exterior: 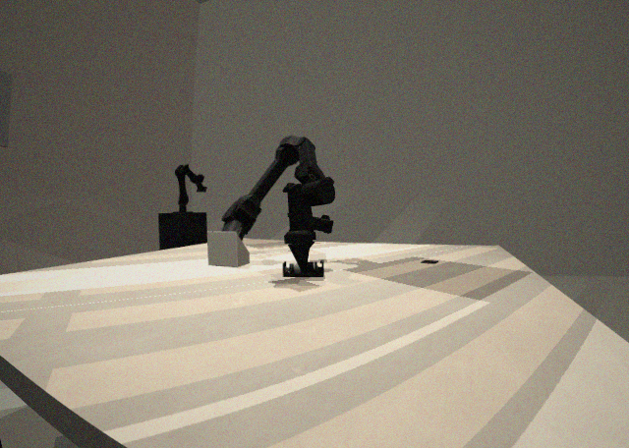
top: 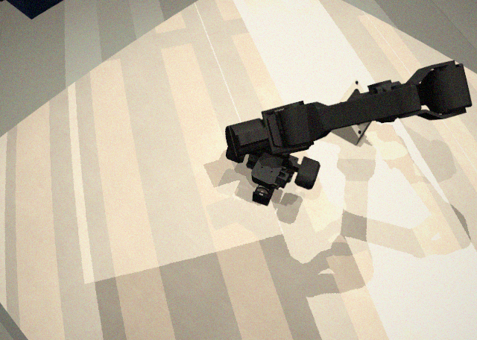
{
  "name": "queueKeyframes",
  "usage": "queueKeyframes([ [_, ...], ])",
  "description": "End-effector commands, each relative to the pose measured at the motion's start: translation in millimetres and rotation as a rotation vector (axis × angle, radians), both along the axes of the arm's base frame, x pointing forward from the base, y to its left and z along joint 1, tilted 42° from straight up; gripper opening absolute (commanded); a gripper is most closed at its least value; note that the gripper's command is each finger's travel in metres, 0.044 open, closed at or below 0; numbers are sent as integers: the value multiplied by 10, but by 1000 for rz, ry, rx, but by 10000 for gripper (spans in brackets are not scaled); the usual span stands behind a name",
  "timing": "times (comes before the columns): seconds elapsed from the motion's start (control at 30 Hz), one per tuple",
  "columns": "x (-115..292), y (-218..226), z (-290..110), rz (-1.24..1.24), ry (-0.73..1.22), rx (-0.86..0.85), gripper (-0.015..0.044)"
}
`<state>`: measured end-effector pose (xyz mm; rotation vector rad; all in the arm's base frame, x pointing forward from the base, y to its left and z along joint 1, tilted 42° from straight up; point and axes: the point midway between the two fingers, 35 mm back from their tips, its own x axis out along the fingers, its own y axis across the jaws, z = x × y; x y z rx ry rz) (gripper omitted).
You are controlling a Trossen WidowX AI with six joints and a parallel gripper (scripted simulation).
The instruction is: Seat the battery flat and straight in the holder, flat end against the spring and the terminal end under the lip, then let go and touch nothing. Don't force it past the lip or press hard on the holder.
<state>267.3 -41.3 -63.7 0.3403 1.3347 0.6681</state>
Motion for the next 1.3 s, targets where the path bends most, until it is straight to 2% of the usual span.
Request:
queueKeyframes([
  [0.0, -37, 26, -21, 34, 49, -10, 87],
  [1.27, 116, 56, 14, 46, 64, -32, 87],
])
